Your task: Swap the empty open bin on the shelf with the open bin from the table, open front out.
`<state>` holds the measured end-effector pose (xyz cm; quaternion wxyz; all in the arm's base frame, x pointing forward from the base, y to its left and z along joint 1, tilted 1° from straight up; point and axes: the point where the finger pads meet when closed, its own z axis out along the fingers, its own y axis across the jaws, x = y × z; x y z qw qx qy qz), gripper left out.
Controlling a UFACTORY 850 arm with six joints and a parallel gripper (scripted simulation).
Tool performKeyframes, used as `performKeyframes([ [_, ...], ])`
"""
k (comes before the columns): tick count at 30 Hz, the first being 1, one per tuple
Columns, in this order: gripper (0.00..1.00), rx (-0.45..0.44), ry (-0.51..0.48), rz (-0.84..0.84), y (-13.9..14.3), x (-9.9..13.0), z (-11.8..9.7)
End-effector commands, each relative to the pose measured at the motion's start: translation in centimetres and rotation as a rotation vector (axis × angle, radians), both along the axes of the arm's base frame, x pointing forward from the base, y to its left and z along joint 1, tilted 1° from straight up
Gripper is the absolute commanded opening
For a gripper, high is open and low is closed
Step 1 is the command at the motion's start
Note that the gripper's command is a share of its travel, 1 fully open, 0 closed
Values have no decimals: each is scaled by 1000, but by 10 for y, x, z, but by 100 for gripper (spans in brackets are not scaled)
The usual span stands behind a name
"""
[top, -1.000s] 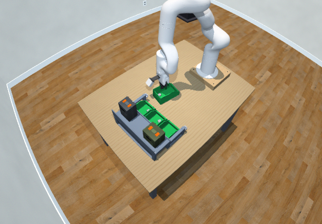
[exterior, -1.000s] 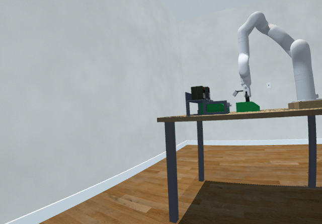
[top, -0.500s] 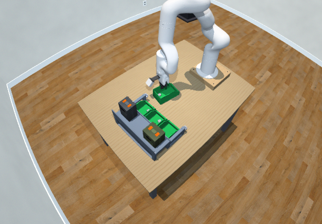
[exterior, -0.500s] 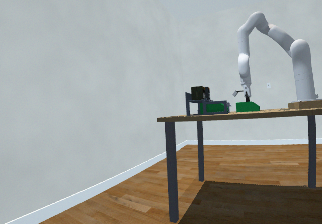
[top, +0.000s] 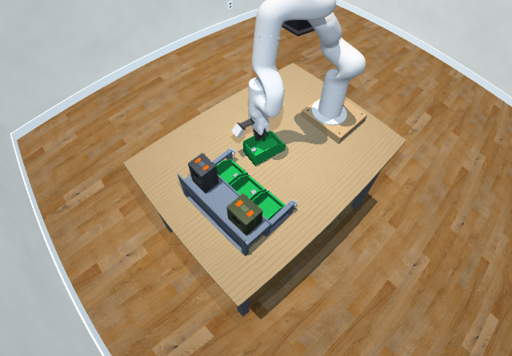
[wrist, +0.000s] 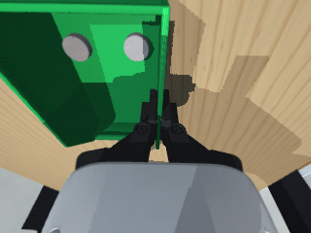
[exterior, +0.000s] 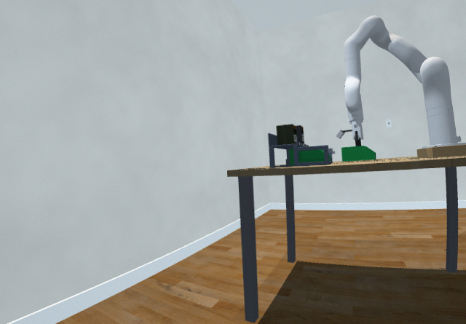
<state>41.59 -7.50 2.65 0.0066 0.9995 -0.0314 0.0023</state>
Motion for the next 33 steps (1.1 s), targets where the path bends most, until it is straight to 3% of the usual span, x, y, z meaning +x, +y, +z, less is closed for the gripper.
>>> performKeyframes([
  [1,0,0,-2,0,0,1,9],
  [24,0,0,-2,0,1,1,68],
  [33,0,0,-2,0,1,0,79],
])
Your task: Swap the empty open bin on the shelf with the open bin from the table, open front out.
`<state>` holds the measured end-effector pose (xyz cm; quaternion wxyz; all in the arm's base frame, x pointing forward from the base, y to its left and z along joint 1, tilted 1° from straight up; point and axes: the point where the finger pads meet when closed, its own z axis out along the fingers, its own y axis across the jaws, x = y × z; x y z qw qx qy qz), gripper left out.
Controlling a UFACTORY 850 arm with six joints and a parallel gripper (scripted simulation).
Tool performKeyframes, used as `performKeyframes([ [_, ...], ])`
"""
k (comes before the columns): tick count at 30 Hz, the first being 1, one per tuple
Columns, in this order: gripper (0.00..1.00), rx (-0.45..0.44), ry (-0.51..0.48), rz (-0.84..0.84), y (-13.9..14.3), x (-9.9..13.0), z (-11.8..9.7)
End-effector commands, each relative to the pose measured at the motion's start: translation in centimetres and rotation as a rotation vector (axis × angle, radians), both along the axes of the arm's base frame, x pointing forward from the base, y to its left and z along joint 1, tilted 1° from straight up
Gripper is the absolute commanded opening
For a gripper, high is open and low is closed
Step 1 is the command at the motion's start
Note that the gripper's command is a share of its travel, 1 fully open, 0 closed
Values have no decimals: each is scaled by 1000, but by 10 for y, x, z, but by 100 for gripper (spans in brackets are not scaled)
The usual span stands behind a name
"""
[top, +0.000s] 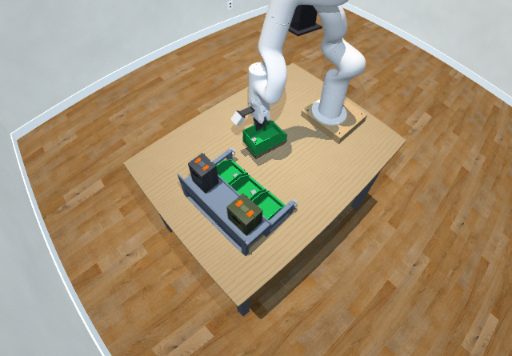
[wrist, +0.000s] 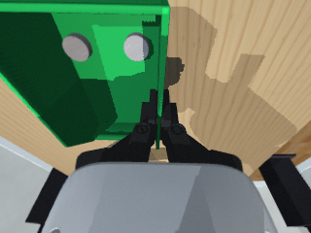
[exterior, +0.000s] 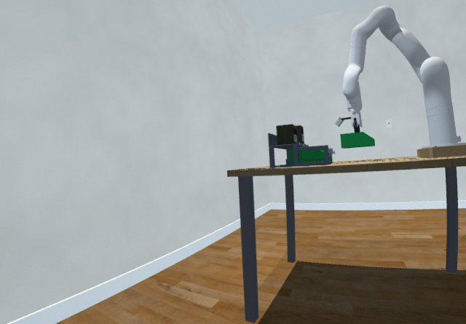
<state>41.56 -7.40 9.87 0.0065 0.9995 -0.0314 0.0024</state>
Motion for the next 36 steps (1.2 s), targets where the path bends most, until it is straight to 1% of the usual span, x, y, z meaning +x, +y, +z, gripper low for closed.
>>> performKeyframes([
  [1,0,0,-2,0,0,1,7],
  [22,0,0,-2,4,2,1,9],
  [25,0,0,-1,26,14,4,9],
  [28,0,0,-1,67,36,8,9],
  [30,0,0,-1,67,36,8,9],
  [36,0,-1,0,159,86,18,8],
])
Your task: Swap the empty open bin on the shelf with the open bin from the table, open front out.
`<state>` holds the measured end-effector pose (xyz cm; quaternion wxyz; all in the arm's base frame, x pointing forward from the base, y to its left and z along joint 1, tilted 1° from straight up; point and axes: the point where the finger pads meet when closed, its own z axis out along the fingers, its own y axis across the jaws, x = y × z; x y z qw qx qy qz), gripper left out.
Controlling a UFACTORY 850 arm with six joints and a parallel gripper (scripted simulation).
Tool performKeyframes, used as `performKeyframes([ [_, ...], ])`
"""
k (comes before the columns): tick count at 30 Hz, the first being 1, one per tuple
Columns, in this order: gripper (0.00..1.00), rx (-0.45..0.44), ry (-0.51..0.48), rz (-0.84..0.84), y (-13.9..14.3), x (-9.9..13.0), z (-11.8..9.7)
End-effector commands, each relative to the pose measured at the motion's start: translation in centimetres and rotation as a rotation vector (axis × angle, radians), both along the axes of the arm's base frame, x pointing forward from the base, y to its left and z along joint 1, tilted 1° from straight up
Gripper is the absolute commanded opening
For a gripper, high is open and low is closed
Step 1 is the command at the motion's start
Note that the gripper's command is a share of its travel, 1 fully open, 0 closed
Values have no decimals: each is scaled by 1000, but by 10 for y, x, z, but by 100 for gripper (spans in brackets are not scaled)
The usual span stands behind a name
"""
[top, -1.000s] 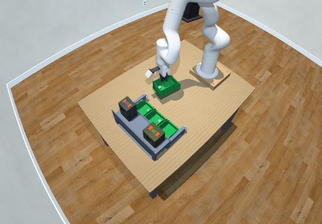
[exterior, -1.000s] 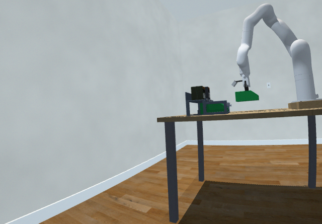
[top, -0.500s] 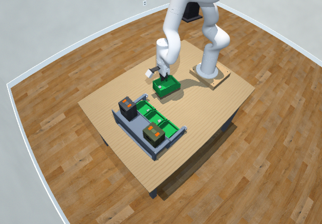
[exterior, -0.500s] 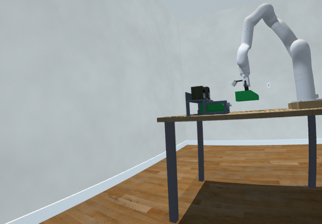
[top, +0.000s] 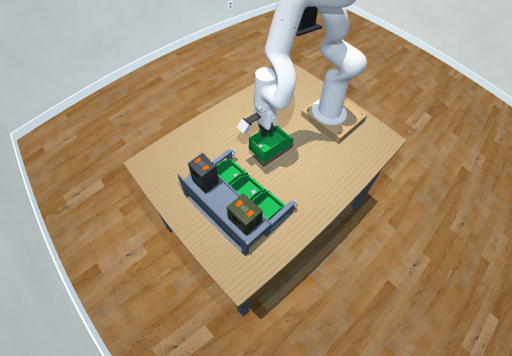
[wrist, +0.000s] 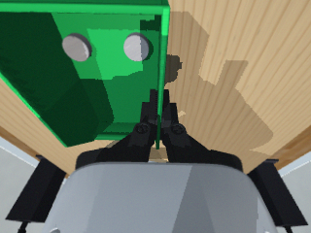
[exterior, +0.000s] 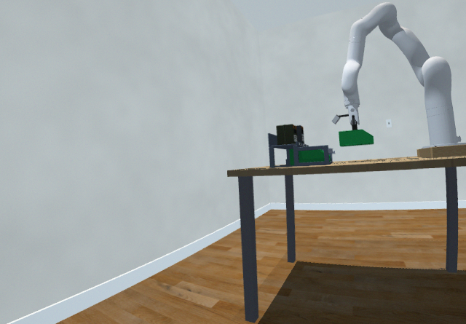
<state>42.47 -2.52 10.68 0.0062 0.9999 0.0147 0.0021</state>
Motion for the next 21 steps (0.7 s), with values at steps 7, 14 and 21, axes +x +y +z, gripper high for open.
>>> performKeyframes([
  [7,0,-1,0,94,53,12,0],
  [14,0,-1,0,94,53,12,0],
  [21,0,-1,0,94,53,12,0],
])
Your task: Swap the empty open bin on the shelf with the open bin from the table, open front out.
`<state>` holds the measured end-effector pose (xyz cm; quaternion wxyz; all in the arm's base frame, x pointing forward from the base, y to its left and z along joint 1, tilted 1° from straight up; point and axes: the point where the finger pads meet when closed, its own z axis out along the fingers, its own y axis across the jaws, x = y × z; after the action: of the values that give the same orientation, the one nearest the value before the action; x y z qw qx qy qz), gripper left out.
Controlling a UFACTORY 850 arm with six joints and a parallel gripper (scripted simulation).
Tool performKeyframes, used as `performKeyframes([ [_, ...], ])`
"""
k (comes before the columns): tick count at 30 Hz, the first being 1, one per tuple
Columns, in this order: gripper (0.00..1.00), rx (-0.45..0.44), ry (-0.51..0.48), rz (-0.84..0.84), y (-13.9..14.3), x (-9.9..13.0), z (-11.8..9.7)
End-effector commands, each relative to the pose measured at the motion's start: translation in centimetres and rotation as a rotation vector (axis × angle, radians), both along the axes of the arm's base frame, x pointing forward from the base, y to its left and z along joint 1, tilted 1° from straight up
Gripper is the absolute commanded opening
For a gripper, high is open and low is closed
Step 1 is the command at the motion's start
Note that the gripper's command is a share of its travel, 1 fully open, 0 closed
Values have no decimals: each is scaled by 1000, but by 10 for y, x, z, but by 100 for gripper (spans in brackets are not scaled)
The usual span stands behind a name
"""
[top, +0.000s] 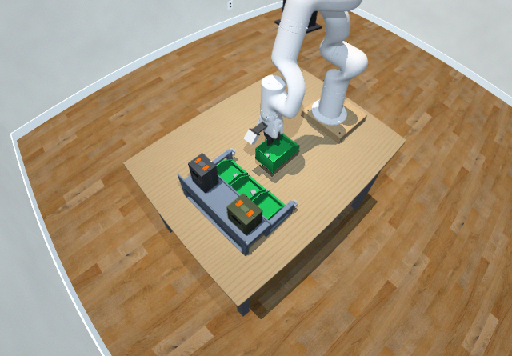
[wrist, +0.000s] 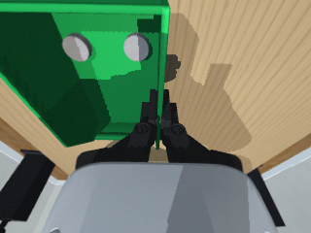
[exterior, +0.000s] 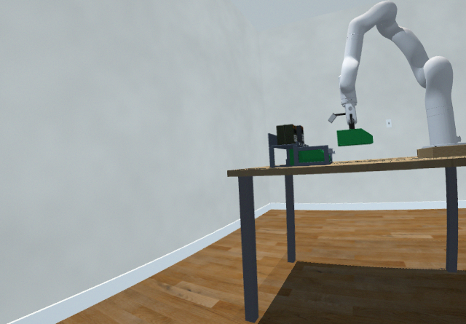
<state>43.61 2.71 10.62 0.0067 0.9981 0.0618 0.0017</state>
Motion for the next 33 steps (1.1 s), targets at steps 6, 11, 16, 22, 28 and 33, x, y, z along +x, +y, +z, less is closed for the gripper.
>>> performKeyframes([
  [6,0,0,-2,0,0,1,-4],
  [11,0,0,-2,0,0,1,-10],
  [16,0,0,-2,0,0,1,-23],
  [22,0,0,-2,0,0,1,-41],
  [28,0,0,-2,0,0,1,-53],
  [33,0,0,-2,0,0,1,-65],
])
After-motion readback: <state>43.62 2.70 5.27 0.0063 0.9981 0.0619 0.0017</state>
